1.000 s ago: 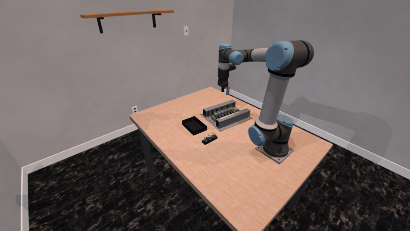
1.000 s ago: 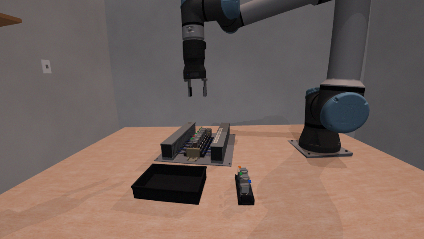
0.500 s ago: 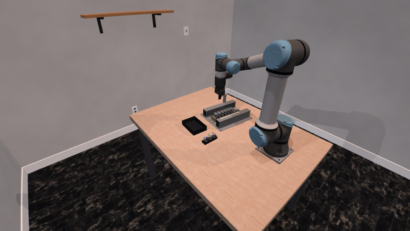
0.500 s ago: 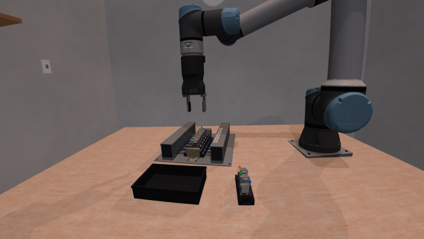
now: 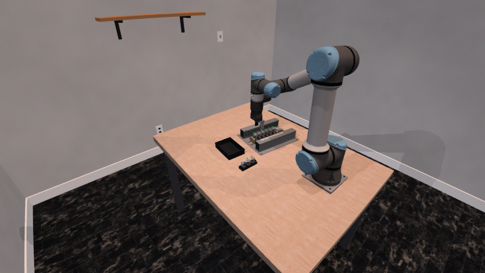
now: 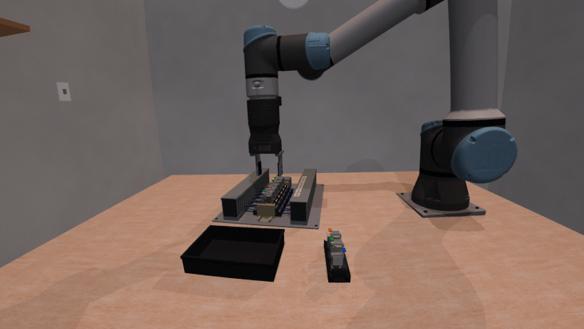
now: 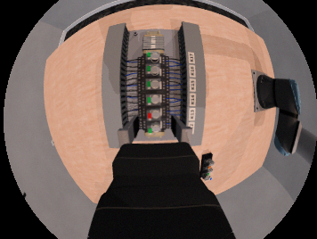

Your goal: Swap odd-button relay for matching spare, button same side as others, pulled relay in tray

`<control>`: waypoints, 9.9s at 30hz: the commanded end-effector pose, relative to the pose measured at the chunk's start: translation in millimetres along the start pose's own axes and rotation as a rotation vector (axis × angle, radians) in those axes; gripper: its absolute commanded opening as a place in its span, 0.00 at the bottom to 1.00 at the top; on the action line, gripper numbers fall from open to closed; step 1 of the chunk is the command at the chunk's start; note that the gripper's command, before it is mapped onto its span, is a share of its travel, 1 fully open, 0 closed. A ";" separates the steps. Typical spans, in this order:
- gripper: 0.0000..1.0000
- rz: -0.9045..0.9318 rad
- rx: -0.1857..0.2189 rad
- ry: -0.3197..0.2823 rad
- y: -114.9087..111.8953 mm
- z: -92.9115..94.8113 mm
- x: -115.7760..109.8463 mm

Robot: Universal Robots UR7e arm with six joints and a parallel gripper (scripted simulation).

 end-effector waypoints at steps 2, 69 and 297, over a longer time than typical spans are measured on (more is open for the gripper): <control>1.00 0.001 0.005 0.000 -1.2 1.8 -1.5; 1.00 0.001 0.005 0.000 -1.6 -5.0 1.7; 0.00 0.001 0.005 0.000 -1.9 60.4 2.6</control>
Point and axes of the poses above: the point where the finger pads meet when closed, its own z axis out along the fingers, its own y axis across the jaws, x = y × z, the point moved 10 cm from there along -z, back along the fingers, and after that the axes turned 7 degrees about z, right-handed, at the moved point
